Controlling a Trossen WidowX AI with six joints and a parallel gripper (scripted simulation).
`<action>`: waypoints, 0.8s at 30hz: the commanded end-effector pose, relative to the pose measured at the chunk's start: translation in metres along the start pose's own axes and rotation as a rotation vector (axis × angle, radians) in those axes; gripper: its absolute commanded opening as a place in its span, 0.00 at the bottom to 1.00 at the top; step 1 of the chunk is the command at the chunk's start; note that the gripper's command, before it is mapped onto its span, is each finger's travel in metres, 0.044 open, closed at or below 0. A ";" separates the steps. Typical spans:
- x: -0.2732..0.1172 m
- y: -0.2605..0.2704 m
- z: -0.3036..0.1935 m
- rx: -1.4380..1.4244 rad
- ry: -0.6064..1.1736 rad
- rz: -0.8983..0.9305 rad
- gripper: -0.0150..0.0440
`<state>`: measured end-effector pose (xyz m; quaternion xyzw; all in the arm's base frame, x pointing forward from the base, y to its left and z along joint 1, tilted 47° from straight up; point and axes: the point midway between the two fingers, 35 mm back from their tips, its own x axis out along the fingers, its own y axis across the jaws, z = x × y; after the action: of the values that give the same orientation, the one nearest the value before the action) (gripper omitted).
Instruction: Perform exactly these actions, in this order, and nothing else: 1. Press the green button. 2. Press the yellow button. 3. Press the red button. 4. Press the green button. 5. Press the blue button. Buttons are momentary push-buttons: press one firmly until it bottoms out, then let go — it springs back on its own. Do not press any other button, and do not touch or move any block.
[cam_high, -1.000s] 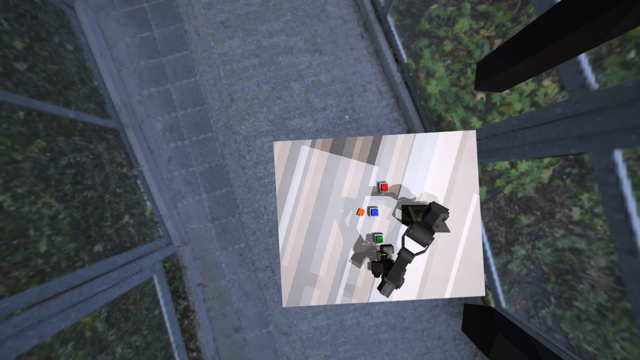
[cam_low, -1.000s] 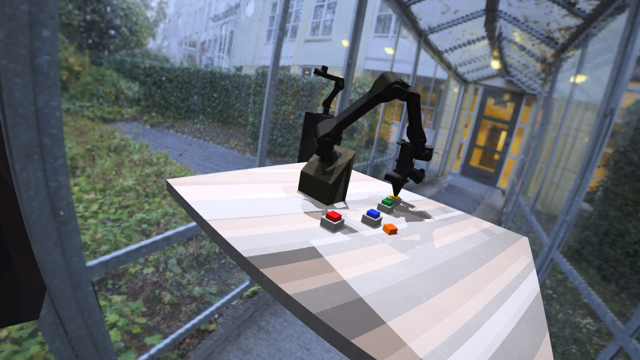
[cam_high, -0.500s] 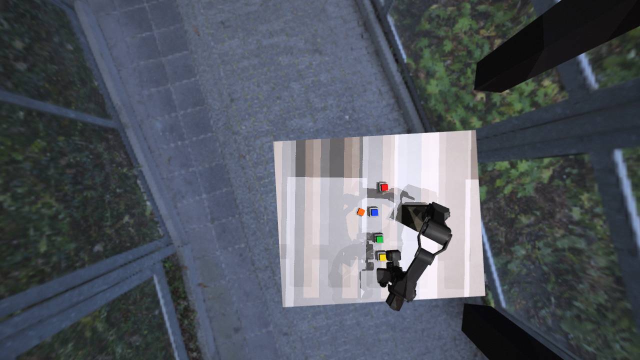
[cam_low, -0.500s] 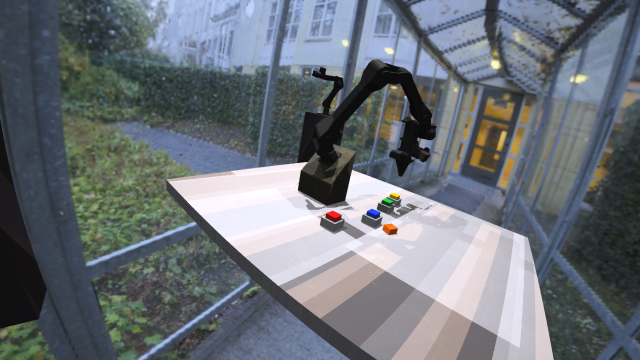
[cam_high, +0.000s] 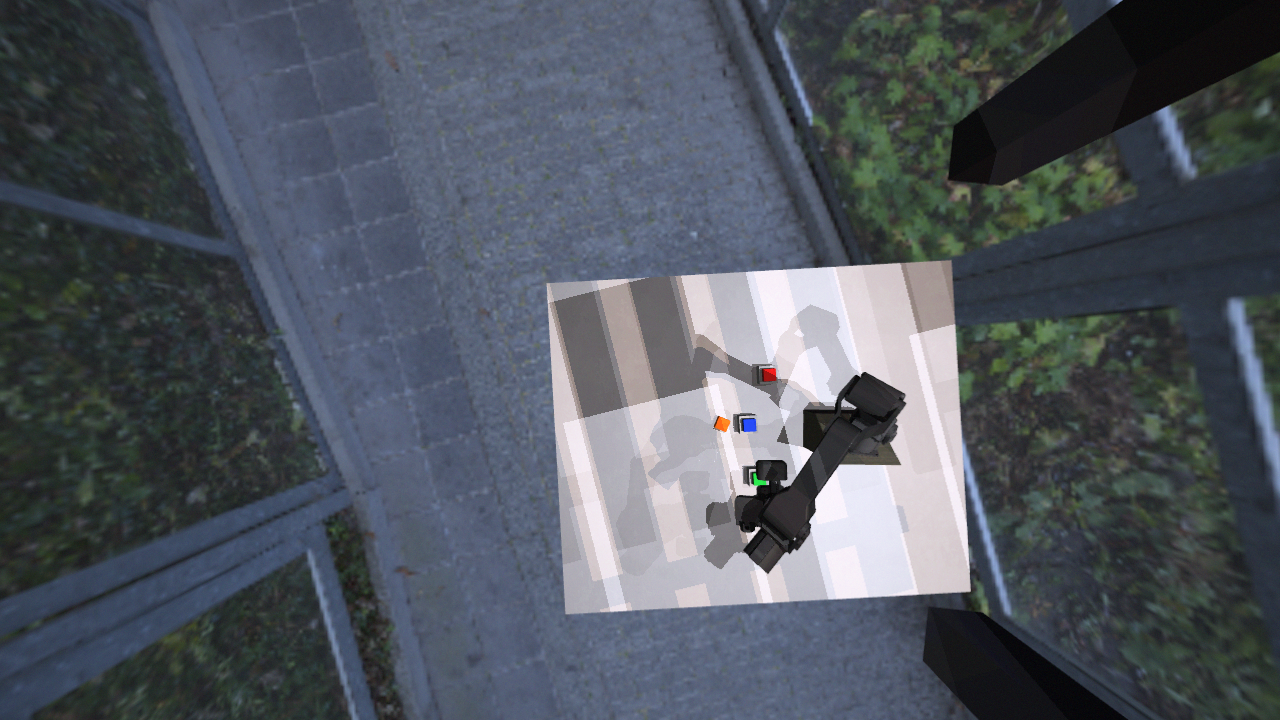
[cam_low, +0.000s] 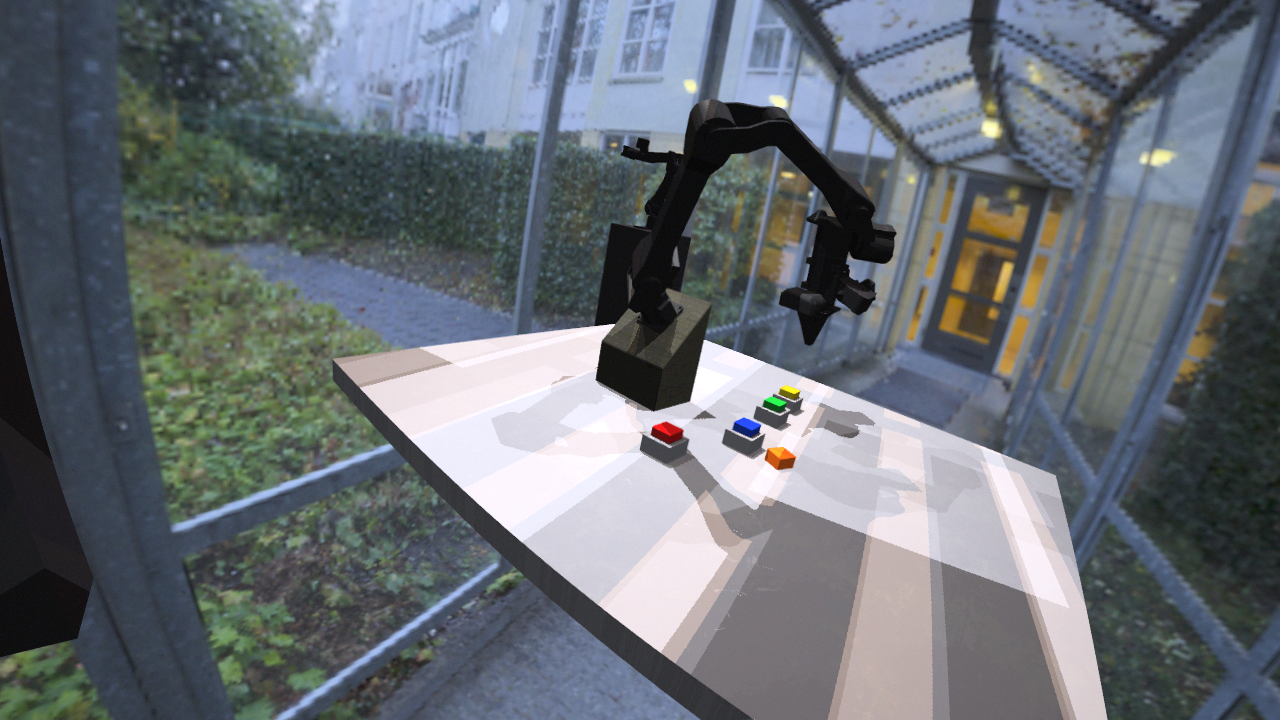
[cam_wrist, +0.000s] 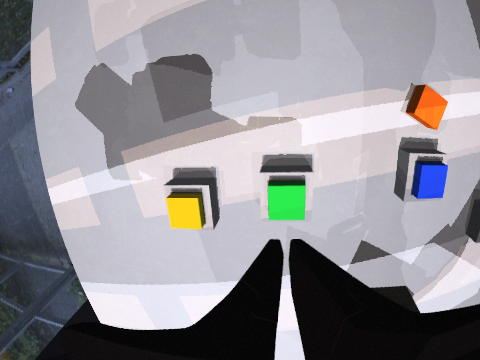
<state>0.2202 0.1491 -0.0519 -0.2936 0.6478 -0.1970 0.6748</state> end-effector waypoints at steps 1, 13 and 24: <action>-0.004 -0.042 0.006 -0.020 0.001 -0.001 0.29; -0.006 -0.198 -0.006 -0.044 -0.031 -0.029 0.29; 0.003 -0.278 -0.058 -0.050 -0.012 -0.108 0.29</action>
<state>0.2028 -0.0620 0.1261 -0.3365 0.6282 -0.2148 0.6678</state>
